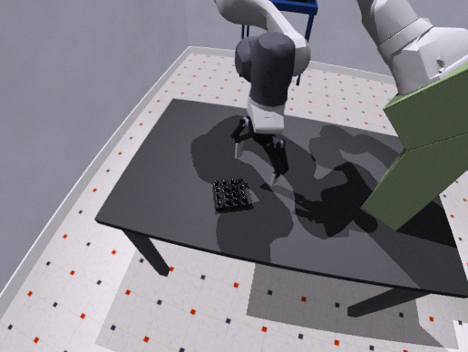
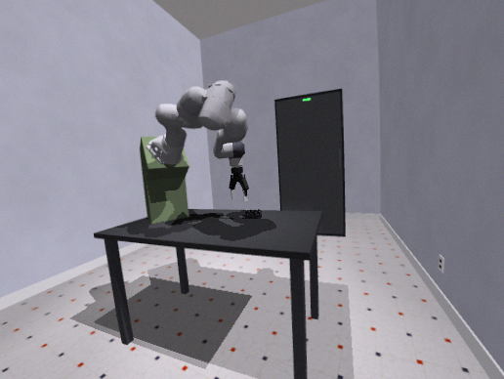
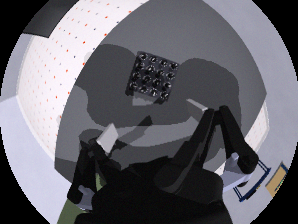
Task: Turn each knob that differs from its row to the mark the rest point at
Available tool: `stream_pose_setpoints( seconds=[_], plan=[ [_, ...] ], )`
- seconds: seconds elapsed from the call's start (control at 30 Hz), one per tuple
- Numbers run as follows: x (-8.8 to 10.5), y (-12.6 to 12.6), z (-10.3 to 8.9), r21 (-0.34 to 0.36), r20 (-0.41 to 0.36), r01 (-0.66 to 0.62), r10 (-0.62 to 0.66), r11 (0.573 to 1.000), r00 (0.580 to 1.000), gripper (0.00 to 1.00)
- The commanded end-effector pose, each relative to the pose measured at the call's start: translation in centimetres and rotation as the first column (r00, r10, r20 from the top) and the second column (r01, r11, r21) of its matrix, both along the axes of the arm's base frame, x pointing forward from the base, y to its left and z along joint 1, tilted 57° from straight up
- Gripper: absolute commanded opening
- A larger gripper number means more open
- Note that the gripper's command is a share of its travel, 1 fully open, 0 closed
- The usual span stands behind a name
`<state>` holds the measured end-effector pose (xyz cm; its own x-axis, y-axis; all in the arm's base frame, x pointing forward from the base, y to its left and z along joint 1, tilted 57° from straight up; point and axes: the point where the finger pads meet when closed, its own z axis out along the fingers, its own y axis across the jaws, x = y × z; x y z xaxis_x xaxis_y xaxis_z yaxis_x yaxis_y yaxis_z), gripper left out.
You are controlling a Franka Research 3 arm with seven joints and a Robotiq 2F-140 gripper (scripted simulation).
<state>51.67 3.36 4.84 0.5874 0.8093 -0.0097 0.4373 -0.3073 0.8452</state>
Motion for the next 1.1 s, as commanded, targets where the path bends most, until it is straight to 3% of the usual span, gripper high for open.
stream_pose_setpoints(
  seconds=[0.0, 0.87, 1.07],
  plan=[
    [0.1, 0.2, 0.0, -0.092, -0.098, -0.083, 0.074, 0.992, 0.992, 1.00],
    [1.8, 0.4, 1.3, -0.276, -0.294, -0.292, 0.209, 0.916, 0.933, 1.00],
    [2.3, 0.5, 1.8, -0.323, -0.360, -0.362, 0.240, 0.874, 0.902, 1.00]
  ],
)
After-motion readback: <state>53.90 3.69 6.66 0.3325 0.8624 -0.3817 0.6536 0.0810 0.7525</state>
